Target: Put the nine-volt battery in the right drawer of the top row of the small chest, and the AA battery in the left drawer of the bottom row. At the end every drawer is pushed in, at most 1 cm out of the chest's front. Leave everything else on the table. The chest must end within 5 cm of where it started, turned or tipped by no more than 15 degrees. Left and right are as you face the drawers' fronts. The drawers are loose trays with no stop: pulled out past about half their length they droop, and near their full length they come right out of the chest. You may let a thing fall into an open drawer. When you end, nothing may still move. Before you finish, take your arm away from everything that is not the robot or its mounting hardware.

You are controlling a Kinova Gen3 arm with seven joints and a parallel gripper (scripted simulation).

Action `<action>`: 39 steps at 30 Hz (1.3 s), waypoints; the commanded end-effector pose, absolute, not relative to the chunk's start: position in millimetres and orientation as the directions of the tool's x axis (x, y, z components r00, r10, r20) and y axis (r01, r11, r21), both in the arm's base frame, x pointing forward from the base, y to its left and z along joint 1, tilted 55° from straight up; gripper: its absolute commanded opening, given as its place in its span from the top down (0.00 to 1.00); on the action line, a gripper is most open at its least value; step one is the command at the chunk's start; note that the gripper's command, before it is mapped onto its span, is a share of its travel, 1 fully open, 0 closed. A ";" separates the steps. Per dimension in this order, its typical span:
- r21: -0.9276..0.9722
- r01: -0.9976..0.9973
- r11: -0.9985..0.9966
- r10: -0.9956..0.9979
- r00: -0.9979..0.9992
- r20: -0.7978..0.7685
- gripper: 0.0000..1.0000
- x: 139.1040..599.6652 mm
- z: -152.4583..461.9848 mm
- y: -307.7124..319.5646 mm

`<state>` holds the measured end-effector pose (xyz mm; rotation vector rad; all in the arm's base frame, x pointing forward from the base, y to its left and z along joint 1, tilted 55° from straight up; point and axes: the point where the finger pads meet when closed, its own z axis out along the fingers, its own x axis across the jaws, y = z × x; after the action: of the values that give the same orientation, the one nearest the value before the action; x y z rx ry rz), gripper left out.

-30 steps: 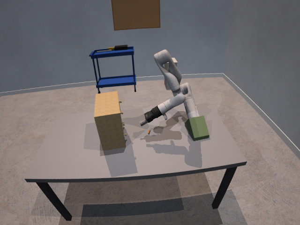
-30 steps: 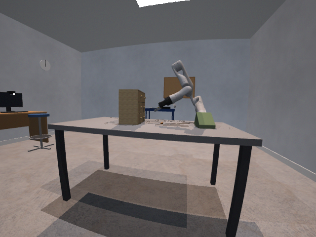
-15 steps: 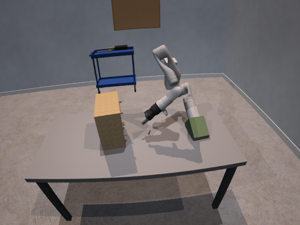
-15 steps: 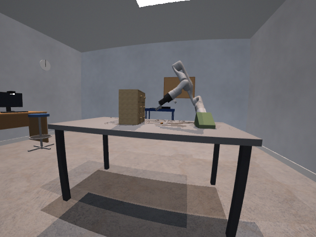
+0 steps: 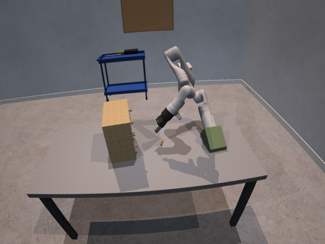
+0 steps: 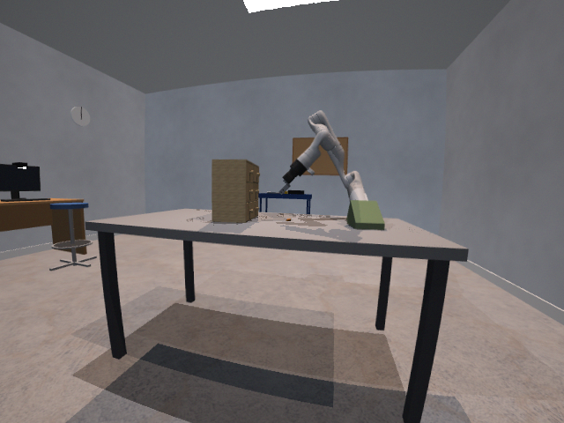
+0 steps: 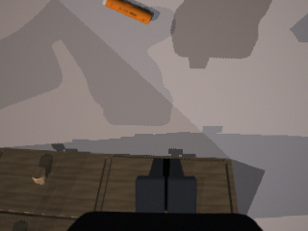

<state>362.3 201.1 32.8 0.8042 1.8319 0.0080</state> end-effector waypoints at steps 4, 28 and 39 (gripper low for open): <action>0.357 0.593 0.722 0.552 -0.183 -0.813 1.00 358.3 40.2 211.9; 0.131 0.871 0.474 0.551 -0.178 -0.815 1.00 326.7 62.6 234.6; 0.025 0.937 0.348 0.554 -0.184 -0.812 1.00 312.1 70.9 242.3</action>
<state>310.1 240.6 72.6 1.2871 1.8605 -0.6287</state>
